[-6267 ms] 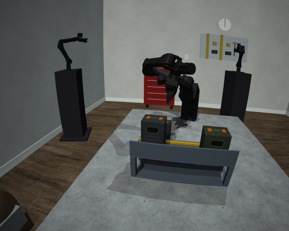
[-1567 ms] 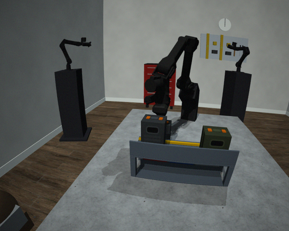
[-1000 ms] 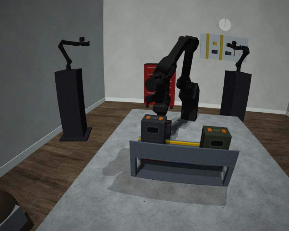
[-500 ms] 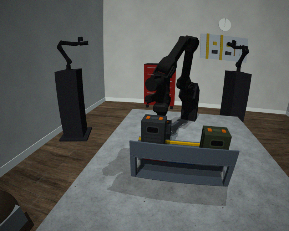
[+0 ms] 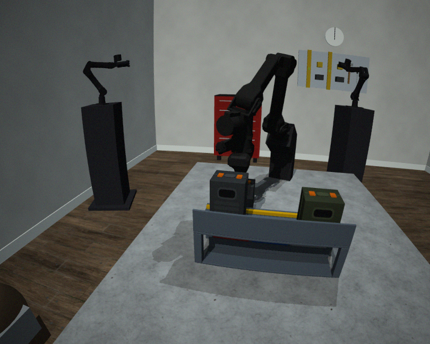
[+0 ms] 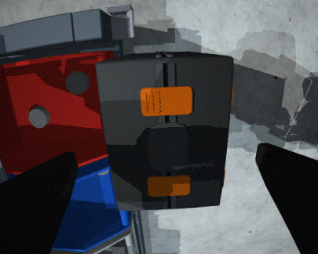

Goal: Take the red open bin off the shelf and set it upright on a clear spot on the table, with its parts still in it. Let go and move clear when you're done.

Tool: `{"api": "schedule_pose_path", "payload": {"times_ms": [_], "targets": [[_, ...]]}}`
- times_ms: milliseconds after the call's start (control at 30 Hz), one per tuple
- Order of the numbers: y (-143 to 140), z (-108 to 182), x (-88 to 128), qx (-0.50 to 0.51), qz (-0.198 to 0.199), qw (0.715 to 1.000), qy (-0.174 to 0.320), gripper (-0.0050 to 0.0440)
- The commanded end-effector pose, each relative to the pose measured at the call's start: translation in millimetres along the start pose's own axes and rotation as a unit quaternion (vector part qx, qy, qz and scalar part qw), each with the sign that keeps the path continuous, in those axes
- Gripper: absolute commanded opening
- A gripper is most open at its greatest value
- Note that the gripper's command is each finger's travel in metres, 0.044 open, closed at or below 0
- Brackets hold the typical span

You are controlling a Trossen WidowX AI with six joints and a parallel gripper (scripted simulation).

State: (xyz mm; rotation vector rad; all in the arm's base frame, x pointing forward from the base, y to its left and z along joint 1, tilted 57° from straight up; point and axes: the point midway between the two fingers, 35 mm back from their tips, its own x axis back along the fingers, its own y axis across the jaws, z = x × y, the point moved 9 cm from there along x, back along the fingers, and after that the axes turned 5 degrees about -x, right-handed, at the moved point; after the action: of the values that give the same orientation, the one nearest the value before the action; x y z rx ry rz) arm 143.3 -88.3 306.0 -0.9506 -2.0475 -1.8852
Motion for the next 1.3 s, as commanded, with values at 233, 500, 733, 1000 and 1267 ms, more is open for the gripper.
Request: {"api": "schedule_pose_path", "payload": {"times_ms": [233, 500, 733, 1000, 1267], "targets": [[2.3, 0.2, 5.0, 0.002, -0.01, 1.0, -0.003, 0.0425], [2.3, 0.2, 5.0, 0.002, -0.01, 1.0, -0.003, 0.0425], [2.3, 0.2, 5.0, 0.002, -0.01, 1.0, -0.003, 0.044], [2.3, 0.2, 5.0, 0.002, -0.01, 1.0, -0.003, 0.044], [2.3, 0.2, 5.0, 0.002, -0.01, 1.0, -0.003, 0.044]]}}
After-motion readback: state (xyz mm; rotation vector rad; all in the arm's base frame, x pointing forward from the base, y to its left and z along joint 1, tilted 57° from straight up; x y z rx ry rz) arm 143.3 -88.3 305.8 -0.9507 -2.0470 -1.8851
